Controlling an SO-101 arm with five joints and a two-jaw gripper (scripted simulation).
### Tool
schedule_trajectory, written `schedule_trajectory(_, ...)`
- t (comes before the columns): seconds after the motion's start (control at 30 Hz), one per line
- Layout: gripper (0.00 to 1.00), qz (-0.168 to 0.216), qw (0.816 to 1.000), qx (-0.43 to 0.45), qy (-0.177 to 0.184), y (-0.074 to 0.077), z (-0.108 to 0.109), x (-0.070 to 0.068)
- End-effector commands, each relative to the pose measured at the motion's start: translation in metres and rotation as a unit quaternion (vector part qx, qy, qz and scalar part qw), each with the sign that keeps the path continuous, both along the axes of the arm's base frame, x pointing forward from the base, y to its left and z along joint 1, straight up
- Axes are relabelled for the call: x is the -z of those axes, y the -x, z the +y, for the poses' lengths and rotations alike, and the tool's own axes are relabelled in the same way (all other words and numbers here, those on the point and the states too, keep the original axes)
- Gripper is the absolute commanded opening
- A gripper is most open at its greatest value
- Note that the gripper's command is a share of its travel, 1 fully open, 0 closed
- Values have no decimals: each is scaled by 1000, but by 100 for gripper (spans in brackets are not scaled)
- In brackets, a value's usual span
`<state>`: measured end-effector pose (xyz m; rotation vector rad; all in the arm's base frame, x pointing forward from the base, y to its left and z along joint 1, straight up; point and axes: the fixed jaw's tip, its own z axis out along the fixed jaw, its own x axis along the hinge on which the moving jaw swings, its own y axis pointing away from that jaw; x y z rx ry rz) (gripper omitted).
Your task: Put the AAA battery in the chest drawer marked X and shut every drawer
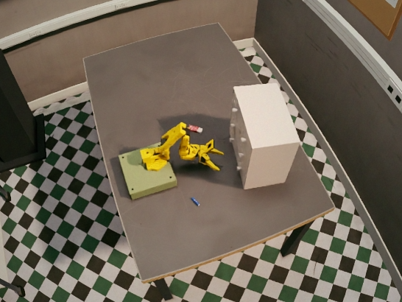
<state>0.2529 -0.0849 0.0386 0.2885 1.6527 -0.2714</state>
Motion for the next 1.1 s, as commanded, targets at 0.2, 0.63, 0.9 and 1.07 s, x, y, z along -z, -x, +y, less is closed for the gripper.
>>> schedule_trajectory(0.2, 50, 8, 1000, 6, -7, 3, -2, 5)
schedule_trajectory(0.63, 50, 13, 1000, 8, -9, 5, -3, 7)
schedule_trajectory(0.9, 50, 14, 1000, 8, -9, 5, -3, 8)
schedule_trajectory(1.07, 50, 14, 1000, 8, -9, 5, -3, 8)
